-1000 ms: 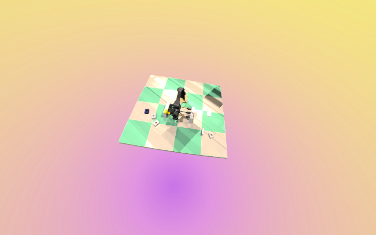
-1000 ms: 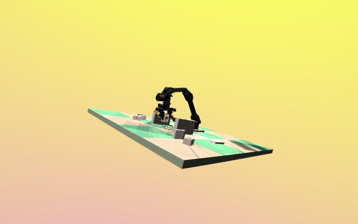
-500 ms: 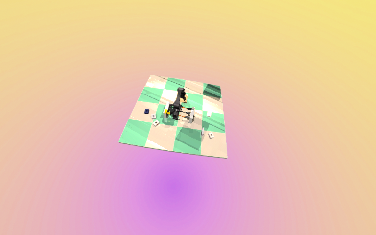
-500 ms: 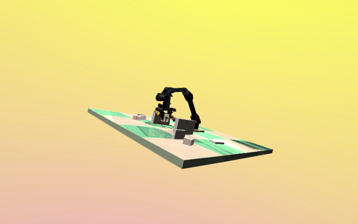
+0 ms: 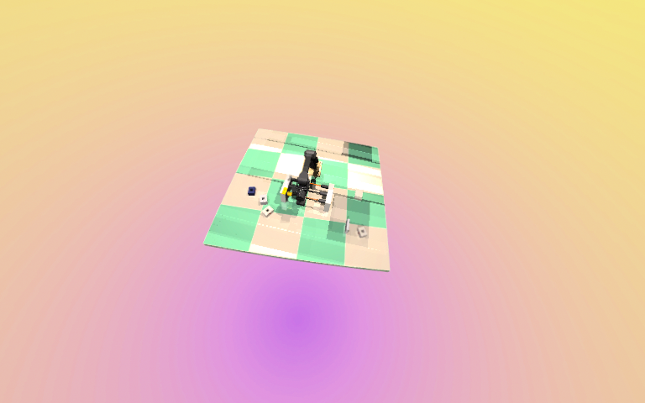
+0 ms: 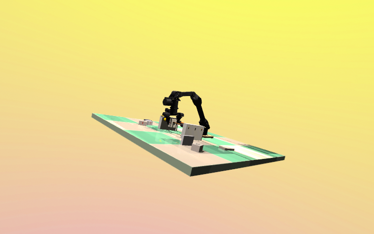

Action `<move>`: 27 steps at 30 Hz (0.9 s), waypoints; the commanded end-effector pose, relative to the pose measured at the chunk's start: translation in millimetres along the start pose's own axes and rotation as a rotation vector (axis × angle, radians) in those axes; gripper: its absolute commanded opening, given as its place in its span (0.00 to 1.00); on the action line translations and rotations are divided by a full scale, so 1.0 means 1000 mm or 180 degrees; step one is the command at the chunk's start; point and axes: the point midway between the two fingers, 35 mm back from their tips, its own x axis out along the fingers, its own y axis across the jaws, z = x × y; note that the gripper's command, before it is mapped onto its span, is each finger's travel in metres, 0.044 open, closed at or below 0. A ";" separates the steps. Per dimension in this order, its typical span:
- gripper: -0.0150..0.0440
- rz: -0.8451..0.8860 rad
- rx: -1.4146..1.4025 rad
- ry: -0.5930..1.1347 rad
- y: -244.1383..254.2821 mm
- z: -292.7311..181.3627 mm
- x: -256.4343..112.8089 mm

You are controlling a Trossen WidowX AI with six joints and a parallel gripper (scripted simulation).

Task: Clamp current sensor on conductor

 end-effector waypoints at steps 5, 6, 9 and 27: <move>1.00 0.0001 0.0000 0.0000 0.000 0.000 0.000; 1.00 0.0022 0.0000 0.0000 0.000 0.000 -0.002; 1.00 0.0310 0.0009 -0.0002 -0.008 0.000 -0.026; 1.00 0.1197 -0.1062 0.0131 -0.052 0.021 -0.085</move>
